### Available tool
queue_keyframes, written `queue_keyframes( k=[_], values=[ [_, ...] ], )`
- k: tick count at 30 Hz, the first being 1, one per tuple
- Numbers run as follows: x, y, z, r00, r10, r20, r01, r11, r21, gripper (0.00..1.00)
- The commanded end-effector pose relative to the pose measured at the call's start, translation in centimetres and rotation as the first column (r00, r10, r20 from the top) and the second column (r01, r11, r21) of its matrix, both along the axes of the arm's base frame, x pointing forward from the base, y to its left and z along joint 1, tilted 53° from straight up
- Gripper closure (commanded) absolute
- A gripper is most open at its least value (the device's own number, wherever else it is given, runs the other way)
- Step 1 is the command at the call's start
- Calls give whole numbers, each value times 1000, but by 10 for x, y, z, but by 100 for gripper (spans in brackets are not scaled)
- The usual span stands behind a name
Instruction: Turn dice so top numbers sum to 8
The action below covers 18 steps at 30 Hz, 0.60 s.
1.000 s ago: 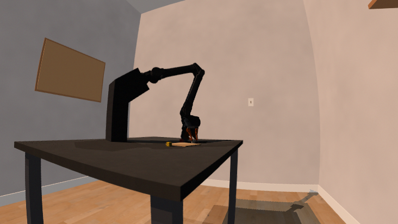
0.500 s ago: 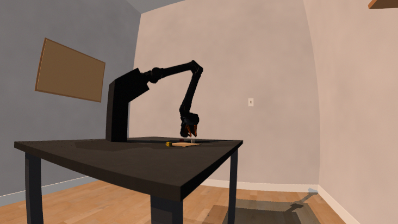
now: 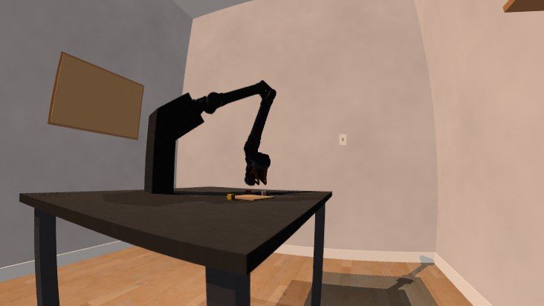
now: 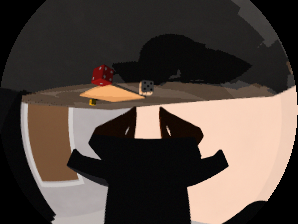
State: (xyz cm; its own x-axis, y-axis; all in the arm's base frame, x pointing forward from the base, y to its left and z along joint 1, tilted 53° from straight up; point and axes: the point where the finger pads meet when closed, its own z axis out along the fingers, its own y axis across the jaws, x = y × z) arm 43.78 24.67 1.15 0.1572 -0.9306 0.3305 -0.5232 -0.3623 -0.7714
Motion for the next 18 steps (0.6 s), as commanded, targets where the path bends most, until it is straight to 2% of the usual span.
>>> queue_keyframes(
  k=[1, 4, 6, 18],
  values=[
    [-13, -5, 3, 1000, 14, -9, -14, 1000, -9, 66],
    [-12, -21, 8, 1000, -5, -12, 5, 1000, -16, 66],
    [-12, -21, 8, 1000, -5, -12, 5, 1000, -16, 66],
    [-30, -50, 34, 1000, -5, -9, 5, 1000, -14, 66]
  ],
)
